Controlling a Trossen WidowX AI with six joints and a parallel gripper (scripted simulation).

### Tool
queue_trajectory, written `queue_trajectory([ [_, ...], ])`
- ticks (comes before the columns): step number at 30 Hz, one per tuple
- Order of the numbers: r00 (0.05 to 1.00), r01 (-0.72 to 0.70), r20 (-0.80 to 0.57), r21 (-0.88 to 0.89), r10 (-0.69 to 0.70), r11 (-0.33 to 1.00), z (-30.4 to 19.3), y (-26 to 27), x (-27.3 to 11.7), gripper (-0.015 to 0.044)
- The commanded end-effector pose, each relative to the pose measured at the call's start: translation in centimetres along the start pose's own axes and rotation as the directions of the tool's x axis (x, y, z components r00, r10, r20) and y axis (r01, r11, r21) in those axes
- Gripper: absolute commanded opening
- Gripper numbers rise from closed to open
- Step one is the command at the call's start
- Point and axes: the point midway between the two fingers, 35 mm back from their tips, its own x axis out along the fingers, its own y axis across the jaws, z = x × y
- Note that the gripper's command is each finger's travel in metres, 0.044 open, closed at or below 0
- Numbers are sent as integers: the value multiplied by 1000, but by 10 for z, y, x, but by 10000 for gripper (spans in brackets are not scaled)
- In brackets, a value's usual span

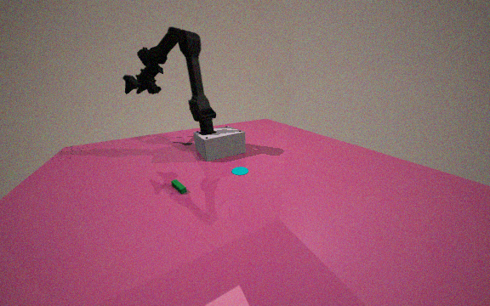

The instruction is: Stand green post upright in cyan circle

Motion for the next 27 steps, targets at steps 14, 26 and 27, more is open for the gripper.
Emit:
queue_trajectory([
  [14, 945, 320, 207, -749, -254, 581, 23, -166, 42, 233],
  [26, 819, 313, 432, -888, -377, -337, 79, -315, 25, 233],
  [27, 808, 288, 450, -865, -381, -412, 85, -326, 22, 233],
])
